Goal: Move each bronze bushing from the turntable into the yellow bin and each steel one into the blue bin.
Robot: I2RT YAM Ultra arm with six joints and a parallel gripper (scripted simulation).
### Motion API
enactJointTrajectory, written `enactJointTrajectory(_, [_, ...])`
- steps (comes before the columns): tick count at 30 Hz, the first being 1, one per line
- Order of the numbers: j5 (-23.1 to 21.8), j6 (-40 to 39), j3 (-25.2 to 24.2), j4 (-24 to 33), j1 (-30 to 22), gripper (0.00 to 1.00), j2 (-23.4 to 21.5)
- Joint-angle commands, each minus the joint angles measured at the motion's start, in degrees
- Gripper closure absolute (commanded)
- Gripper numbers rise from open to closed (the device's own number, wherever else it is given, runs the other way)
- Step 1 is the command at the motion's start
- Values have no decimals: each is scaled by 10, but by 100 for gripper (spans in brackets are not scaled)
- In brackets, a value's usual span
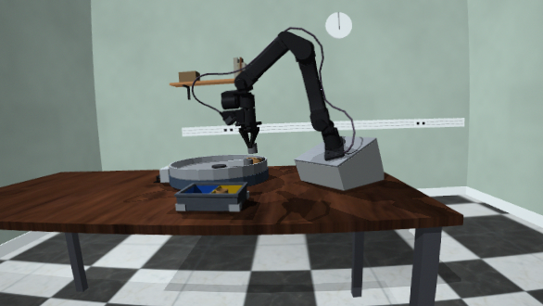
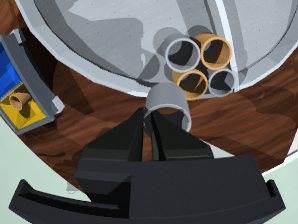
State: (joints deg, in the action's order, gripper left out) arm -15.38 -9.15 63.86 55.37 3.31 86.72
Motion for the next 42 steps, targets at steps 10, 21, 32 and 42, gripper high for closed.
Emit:
enactJointTrajectory(10, [3,-9,21,8,-8,100,-19])
enactJointTrajectory(21, [18,-70,44,11,-68,100,-4])
enactJointTrajectory(32, [45,-174,107,21,-175,100,32])
enactJointTrajectory(42, [86,-302,254,56,-309,100,118])
